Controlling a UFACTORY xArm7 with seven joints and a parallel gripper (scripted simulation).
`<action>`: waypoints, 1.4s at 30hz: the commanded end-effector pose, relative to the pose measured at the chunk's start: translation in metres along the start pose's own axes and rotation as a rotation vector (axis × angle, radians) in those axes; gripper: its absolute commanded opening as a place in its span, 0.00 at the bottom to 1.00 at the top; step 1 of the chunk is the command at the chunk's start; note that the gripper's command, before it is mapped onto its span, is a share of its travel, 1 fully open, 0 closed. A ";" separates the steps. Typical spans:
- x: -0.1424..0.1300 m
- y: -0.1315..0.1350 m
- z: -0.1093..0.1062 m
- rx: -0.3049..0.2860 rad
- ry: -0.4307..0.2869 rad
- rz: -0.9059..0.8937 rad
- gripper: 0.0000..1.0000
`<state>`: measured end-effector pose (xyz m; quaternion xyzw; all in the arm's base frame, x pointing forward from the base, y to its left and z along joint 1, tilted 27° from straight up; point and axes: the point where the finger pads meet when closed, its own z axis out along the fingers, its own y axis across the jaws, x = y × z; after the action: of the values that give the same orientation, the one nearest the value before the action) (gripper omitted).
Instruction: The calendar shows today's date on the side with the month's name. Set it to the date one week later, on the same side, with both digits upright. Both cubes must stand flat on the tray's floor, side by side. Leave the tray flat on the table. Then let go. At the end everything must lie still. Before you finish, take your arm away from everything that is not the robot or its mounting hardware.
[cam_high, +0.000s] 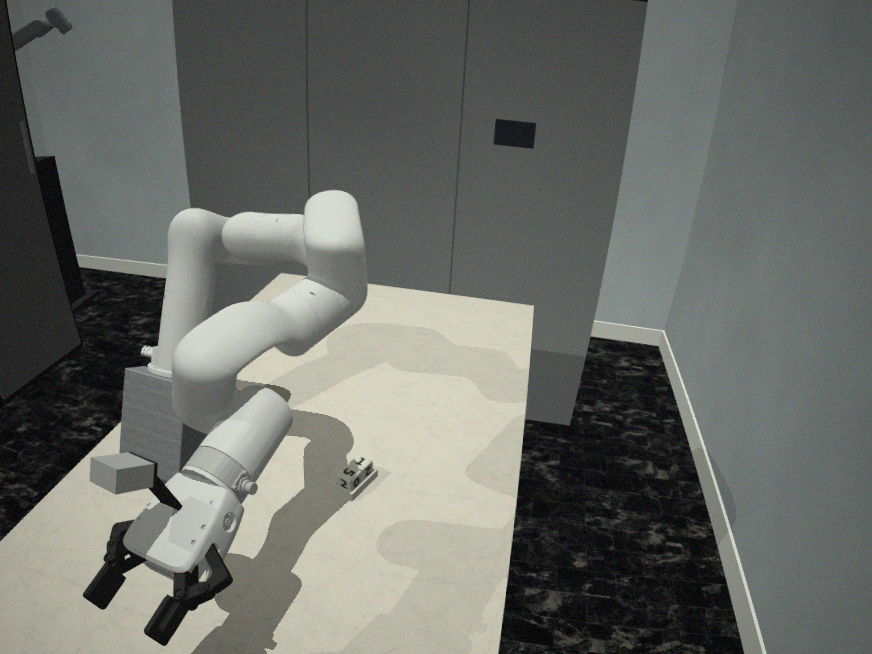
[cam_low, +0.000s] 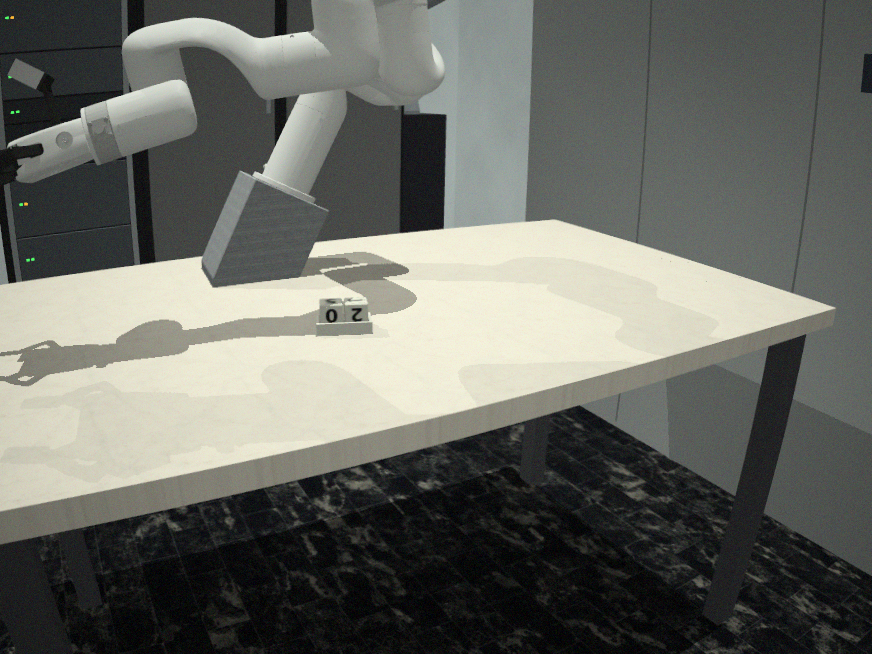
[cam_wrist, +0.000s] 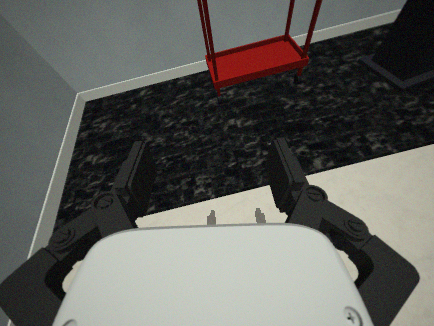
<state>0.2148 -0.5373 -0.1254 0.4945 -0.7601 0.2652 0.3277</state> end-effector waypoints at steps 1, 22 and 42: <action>0.003 -0.001 0.000 0.001 0.003 0.003 1.00; 0.002 0.002 -0.005 -0.021 -0.007 0.089 1.00; -0.019 0.016 -0.036 -0.163 -0.084 0.486 1.00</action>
<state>0.2148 -0.4963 -0.1205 0.2992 -0.8793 0.2585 0.2654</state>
